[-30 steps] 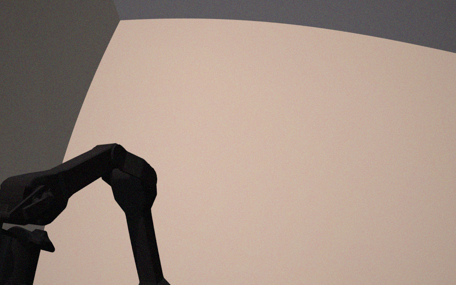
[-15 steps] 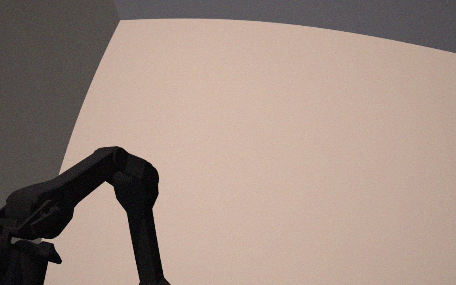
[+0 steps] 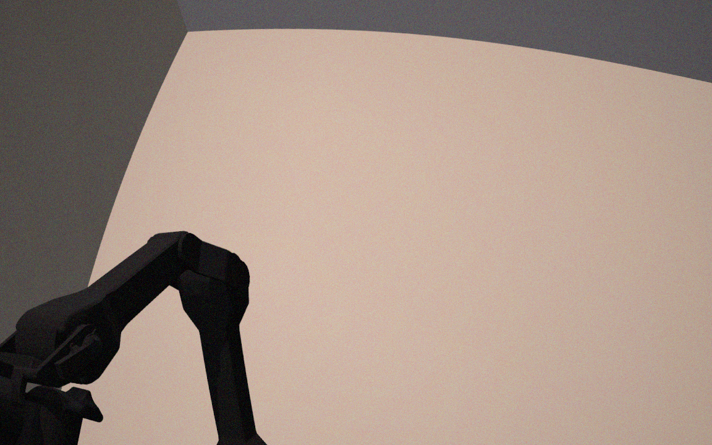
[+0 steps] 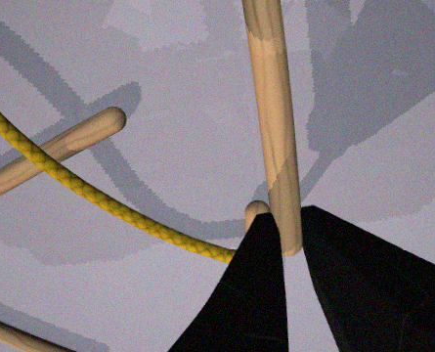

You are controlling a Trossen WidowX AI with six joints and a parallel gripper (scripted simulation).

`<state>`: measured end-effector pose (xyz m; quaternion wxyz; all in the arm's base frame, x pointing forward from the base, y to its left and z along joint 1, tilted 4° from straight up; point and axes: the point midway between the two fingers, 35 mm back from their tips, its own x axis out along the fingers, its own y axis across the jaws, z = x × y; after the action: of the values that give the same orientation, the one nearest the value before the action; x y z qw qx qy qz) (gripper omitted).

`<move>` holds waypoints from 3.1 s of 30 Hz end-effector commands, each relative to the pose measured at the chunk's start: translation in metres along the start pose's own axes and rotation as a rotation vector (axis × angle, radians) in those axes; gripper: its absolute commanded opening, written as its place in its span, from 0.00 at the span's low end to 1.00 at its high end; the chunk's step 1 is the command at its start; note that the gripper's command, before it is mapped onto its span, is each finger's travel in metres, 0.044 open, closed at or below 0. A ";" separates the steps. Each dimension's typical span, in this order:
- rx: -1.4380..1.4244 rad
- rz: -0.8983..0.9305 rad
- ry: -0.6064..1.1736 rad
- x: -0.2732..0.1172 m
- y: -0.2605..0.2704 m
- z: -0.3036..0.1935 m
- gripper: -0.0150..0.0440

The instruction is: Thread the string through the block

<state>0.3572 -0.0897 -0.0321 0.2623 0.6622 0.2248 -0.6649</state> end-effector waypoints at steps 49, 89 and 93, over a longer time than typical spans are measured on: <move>0.005 -0.005 -0.006 0.000 0.001 0.064 0.25; 0.005 -0.005 -0.005 0.001 -0.005 0.099 0.25; 0.005 -0.005 -0.005 0.001 -0.005 0.105 0.25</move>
<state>0.2800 -0.1531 -0.0301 0.2609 0.6616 0.2198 -0.6678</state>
